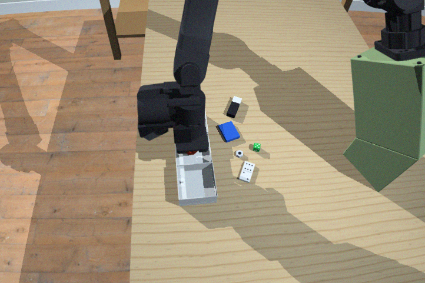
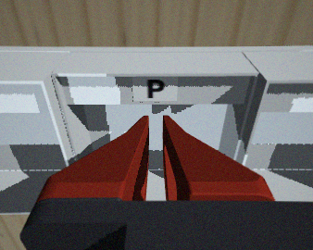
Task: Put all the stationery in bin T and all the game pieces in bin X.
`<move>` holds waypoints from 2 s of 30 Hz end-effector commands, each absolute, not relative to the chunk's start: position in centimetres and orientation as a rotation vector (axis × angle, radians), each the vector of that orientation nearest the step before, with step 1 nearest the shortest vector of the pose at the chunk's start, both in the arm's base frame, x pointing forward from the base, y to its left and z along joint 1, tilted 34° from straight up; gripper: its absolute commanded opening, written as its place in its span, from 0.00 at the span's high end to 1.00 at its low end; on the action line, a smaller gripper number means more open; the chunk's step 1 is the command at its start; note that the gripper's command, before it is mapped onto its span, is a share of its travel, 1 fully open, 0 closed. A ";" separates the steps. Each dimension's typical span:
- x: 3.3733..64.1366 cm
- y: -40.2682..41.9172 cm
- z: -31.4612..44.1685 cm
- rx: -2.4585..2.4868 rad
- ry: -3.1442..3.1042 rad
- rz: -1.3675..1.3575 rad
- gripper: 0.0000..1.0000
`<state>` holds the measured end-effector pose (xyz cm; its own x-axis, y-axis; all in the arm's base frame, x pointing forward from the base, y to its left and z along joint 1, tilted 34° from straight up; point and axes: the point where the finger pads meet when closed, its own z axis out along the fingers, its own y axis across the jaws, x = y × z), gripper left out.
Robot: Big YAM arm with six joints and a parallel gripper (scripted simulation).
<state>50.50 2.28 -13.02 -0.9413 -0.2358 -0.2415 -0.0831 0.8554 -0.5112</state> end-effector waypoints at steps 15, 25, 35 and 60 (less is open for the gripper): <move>51.3 2.9 -12.3 -0.246 2.711 -0.722 0.92; 51.3 2.9 -12.3 -0.246 2.711 -0.722 0.92; 51.3 2.9 -12.3 -0.246 2.711 -0.722 0.92; 50.3 4.5 -9.8 -0.246 2.707 -0.718 0.92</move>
<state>50.06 3.34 -11.40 -0.9388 -0.2406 -0.2467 -0.0852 0.8558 -0.5103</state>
